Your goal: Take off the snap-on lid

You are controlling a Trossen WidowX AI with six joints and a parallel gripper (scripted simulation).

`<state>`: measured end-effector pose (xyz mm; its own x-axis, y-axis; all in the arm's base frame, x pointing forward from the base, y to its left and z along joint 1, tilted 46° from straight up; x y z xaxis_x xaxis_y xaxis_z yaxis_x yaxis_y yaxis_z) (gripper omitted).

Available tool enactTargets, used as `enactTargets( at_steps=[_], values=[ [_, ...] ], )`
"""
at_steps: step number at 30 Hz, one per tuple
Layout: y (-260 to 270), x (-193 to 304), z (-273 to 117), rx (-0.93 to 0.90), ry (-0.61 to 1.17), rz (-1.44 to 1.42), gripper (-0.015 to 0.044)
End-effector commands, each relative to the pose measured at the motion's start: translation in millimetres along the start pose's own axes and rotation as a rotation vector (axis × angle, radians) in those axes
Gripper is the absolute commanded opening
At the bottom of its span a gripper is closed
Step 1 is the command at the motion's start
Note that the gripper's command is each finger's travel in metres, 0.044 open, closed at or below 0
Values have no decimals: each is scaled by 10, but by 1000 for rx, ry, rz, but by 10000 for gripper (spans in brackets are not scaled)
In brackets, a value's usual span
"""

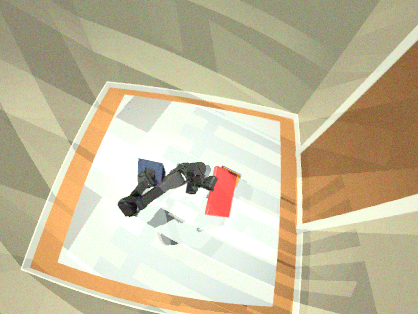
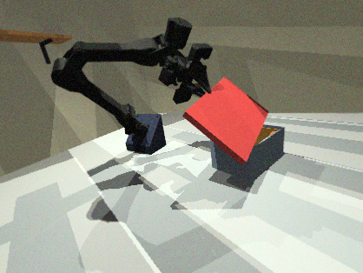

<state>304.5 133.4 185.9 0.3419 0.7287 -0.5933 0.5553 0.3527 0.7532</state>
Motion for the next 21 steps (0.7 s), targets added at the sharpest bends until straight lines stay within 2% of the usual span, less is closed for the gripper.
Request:
enactTargets(
  at_steps=[1,21],
  values=[
    [16,-73,-11,-2,8,5,0],
    [63,-468,-15,-2,7,3,0]
  ],
)
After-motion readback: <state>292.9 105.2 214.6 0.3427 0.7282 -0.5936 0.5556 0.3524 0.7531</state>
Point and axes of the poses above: the point midway between the two fingers, 35 mm back from their tips, its own z axis out along the fingers, its own y axis across the jaws, x = y × z, the point moved 6 cm from there along -z, back along the fingers, and after that the axes turned 8 degrees about z, right-handed, at the moved point
